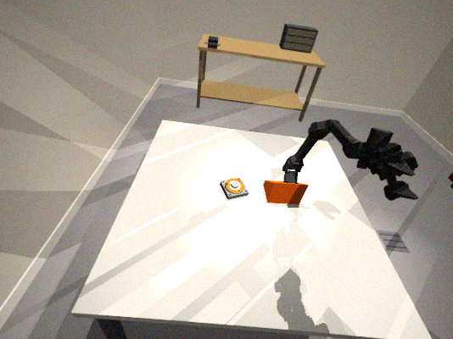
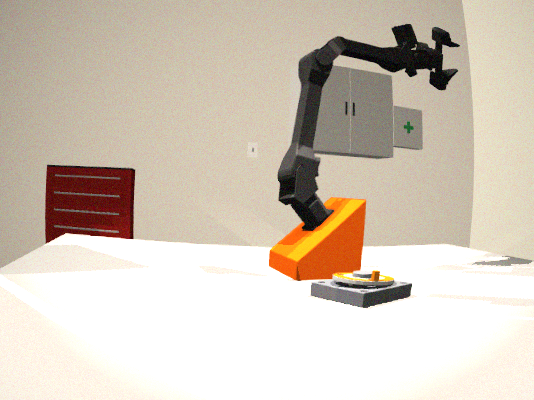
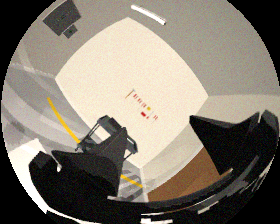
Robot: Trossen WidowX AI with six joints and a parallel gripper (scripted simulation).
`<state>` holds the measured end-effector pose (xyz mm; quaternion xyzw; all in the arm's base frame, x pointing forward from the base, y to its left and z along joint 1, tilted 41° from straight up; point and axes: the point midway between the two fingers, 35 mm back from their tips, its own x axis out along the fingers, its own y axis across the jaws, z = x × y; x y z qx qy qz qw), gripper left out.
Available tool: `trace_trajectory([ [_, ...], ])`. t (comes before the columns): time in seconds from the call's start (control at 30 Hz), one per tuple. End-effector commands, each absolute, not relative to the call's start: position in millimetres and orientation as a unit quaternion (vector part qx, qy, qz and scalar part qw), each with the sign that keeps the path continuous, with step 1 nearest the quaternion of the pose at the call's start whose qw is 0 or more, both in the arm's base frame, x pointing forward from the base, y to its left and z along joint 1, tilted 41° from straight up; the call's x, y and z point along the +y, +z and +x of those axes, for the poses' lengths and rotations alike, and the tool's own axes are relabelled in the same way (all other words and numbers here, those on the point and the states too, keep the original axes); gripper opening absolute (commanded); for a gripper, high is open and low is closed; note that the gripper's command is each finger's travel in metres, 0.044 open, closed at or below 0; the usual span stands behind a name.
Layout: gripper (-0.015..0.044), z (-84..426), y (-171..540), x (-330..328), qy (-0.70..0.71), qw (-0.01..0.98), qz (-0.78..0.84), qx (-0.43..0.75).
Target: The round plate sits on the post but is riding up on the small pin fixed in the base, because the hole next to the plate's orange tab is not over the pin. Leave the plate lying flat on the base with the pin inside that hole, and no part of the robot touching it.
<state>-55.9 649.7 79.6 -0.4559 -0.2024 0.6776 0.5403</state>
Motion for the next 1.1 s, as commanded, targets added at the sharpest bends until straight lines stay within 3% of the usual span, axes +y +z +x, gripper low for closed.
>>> trace_trajectory([
  [0.0, 0.0374, -50, 78, 649, 0.676, 0.544, -0.458, -0.195],
  [0.1, 0.0295, 21, 64, 636, 0.646, 0.588, -0.475, -0.107],
  [0.27, 0.0164, 67, 55, 622, 0.621, 0.616, -0.482, -0.048],
  [0.47, 0.0006, 162, 37, 576, 0.55, 0.674, -0.486, 0.081],
  [0.77, 0.0, 267, 18, 489, 0.429, 0.735, -0.467, 0.24],
  [1.07, 0.0, 338, 7, 387, 0.291, 0.771, -0.427, 0.372],
])
